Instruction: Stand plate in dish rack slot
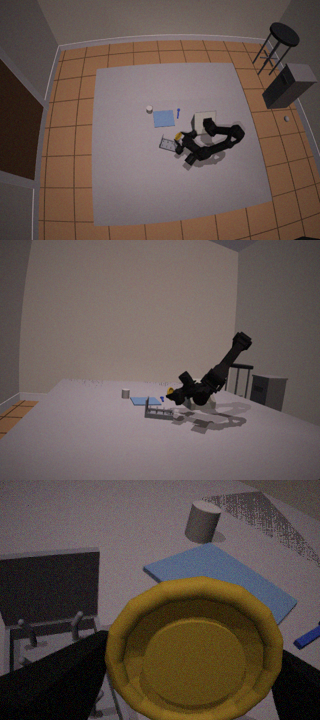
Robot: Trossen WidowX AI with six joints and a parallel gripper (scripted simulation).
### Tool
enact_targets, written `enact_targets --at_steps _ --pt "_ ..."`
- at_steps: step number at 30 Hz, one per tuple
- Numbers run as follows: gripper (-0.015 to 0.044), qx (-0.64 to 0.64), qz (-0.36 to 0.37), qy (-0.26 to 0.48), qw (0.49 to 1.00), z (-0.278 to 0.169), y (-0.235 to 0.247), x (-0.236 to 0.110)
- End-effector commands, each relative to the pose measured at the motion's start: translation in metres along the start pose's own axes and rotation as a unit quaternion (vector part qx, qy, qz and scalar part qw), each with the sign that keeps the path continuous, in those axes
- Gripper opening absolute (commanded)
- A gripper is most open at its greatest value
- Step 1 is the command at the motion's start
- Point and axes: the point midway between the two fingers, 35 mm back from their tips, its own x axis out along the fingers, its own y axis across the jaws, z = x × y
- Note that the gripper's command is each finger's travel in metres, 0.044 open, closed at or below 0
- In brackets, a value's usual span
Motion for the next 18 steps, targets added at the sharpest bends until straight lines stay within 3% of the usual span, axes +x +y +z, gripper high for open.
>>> enact_targets --at_steps 1,18 --pt "0.0 -0.004 0.041 -0.03 0.999 -0.003 0.005 -0.004" --pt "0.0 -0.002 0.185 -0.11 0.977 -0.015 0.019 -0.029"
